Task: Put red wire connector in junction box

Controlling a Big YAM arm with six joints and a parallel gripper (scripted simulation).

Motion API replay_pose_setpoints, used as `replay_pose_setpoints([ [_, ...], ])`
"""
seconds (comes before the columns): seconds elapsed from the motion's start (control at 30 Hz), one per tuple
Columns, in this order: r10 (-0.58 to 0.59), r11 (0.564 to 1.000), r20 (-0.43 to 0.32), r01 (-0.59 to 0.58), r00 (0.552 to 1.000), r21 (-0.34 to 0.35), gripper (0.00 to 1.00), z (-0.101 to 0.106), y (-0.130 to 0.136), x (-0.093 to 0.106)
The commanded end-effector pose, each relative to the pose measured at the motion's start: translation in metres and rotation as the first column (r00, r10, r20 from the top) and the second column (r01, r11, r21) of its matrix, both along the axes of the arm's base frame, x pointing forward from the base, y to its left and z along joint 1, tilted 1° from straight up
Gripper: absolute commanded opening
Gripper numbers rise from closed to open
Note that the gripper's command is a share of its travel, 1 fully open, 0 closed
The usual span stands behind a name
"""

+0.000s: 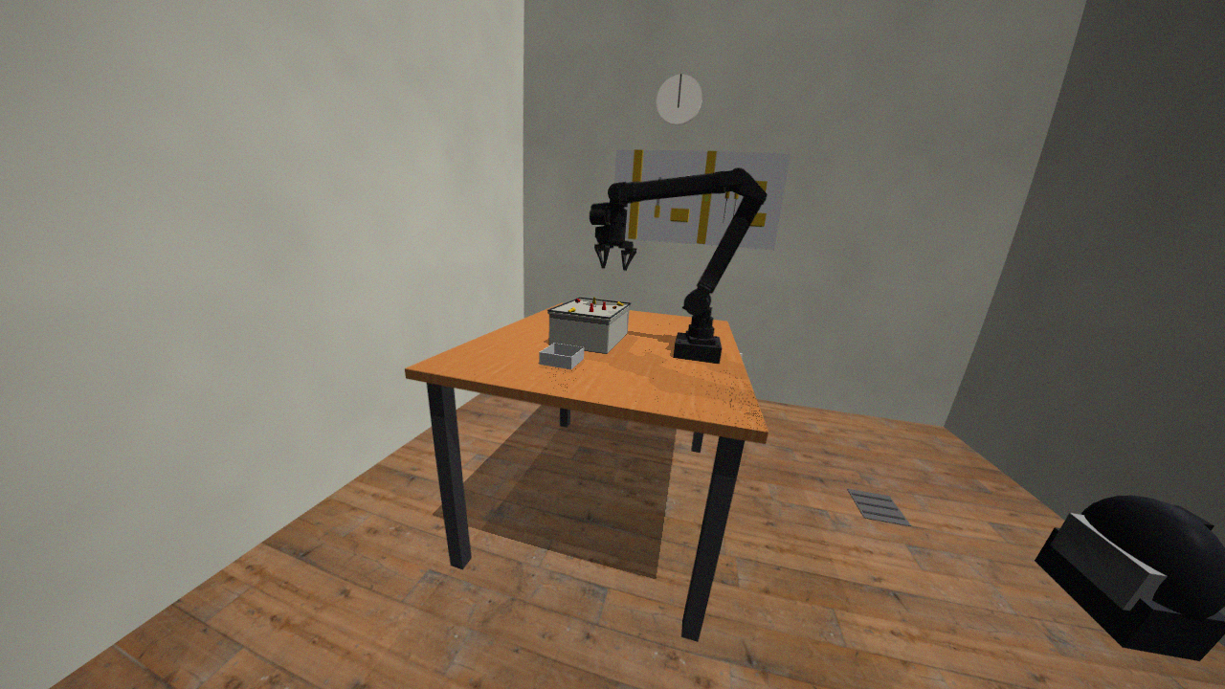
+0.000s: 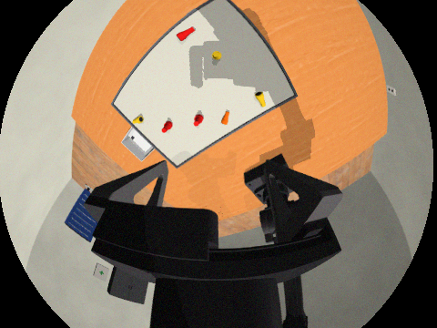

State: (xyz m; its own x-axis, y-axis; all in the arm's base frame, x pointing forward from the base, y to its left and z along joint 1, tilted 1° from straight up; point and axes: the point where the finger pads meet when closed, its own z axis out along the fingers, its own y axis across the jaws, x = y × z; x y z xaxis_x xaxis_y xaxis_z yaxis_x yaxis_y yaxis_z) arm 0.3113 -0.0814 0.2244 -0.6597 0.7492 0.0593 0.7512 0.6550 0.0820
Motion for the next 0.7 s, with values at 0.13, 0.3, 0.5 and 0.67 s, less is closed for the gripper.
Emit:
replay_pose_setpoints([
  [0.13, 0.278, 0.961, 0.042, -0.276, 0.960, -0.032, 1.00, 0.023, 0.007, 0.025],
  [0.3, 0.360, 0.933, 0.045, -0.358, 0.932, -0.041, 1.00, 0.026, 0.012, 0.030],
  [0.5, 0.548, 0.836, 0.048, -0.545, 0.835, -0.063, 1.00, 0.031, 0.023, 0.041],
  [0.67, 0.664, 0.747, 0.047, -0.660, 0.746, -0.079, 1.00, 0.035, 0.031, 0.048],
])
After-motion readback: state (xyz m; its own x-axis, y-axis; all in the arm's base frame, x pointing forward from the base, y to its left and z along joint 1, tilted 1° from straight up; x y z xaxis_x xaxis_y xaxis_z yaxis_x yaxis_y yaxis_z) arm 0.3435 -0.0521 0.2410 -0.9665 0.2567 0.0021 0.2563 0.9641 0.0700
